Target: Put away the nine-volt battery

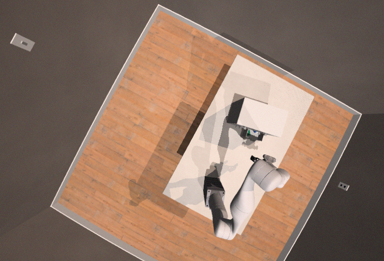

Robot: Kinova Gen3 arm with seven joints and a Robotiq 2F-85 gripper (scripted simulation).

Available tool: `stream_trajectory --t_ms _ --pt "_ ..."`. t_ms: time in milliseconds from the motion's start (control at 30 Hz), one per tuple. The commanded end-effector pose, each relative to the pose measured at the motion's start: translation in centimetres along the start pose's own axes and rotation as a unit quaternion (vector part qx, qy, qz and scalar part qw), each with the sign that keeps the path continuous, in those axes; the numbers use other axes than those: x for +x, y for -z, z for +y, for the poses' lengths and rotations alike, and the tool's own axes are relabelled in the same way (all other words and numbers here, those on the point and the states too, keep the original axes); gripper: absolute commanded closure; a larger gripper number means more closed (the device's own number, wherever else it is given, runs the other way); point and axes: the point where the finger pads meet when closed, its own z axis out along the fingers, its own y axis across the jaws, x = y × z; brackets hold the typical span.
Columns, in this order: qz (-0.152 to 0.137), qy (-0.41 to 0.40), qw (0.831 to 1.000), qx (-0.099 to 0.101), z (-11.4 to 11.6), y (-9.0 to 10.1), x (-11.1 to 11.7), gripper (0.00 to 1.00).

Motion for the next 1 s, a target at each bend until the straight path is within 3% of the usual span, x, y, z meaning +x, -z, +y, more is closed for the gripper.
stream_trajectory --t_ms 0,967 --pt "-0.001 0.003 1.000 -0.001 -0.06 0.03 0.30 0.00" --pt "-0.039 0.004 0.999 0.000 -0.07 0.27 0.33 0.00"
